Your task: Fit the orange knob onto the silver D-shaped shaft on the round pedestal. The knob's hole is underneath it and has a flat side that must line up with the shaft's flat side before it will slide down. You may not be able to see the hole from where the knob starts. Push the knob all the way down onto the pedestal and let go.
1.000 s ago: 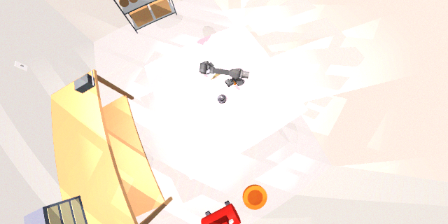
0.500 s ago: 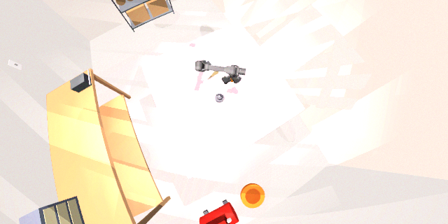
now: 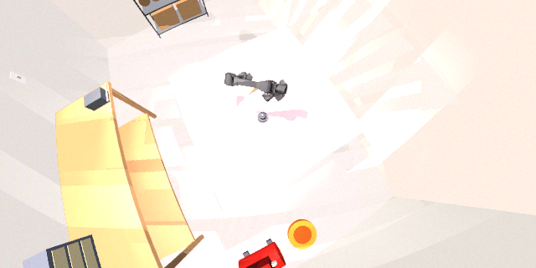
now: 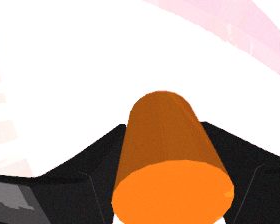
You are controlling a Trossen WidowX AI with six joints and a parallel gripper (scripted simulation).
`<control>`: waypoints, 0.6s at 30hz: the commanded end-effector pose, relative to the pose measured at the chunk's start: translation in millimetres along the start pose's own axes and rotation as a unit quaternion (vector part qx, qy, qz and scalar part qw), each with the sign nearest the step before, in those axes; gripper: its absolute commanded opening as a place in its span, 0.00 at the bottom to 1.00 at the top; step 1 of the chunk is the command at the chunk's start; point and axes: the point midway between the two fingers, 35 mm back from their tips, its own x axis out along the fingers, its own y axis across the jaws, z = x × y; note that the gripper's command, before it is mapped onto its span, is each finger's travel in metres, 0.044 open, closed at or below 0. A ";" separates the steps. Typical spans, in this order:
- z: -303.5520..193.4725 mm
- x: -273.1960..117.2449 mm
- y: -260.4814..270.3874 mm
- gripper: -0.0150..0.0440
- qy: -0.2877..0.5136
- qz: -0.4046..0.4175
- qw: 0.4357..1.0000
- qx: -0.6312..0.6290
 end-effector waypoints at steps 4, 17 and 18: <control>-1.4 -18.6 1.4 0.25 -0.003 0.083 0.997 -0.003; -4.0 -48.6 2.4 0.25 -0.003 0.231 0.973 -0.004; -4.2 -50.9 2.4 0.25 -0.003 0.242 0.970 -0.004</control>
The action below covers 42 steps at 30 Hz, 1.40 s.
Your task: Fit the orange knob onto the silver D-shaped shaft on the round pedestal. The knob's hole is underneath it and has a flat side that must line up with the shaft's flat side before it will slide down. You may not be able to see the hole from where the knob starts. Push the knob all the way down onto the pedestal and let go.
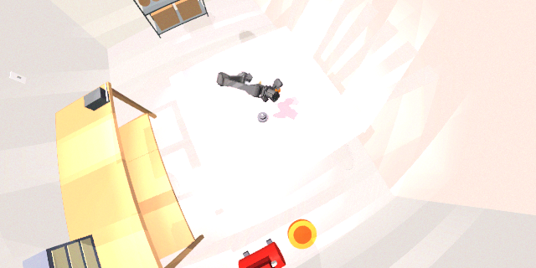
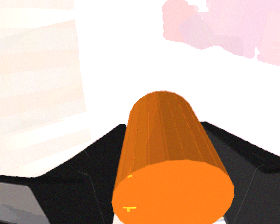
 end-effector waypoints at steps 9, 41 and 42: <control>-1.7 -20.0 9.9 0.25 -0.005 0.100 0.995 -0.005; -1.4 -16.7 6.1 0.25 -0.001 0.111 0.994 -0.001; -1.4 -16.7 6.1 0.25 -0.001 0.111 0.994 -0.001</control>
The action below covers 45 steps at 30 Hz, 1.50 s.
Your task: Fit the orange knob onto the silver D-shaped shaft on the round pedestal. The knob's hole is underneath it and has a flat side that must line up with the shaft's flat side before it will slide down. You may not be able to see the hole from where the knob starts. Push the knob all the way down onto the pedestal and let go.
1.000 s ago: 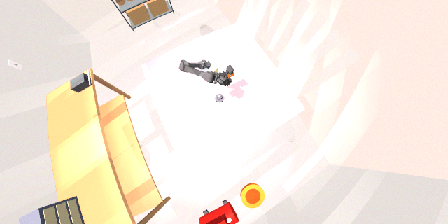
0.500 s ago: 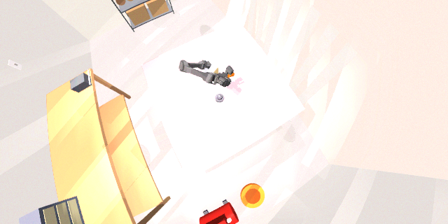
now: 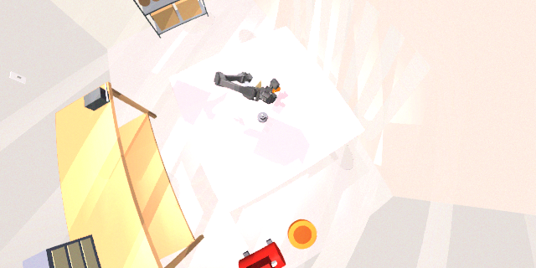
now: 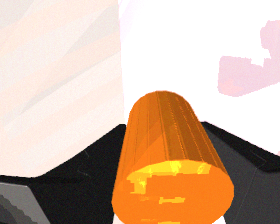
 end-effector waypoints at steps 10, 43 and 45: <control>0.1 1.6 -2.0 0.25 -0.003 0.005 1.000 -0.003; 0.2 57.3 -44.0 0.25 -0.005 -0.374 0.927 -0.002; 0.2 60.9 -46.6 0.25 -0.006 -0.397 0.918 -0.002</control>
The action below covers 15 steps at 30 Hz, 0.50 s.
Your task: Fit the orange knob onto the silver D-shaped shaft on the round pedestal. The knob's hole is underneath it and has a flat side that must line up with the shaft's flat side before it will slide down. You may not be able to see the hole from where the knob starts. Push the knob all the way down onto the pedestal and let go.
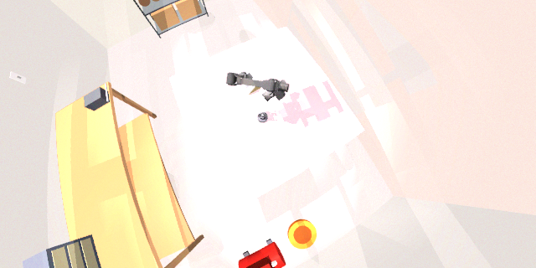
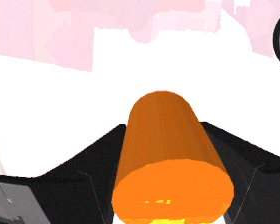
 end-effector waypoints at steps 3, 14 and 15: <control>1.5 11.1 2.4 0.25 -0.005 -0.072 0.997 0.002; 5.5 40.4 0.5 0.25 -0.006 -0.112 0.994 0.002; 6.4 45.6 -0.2 0.25 -0.006 -0.112 0.994 0.003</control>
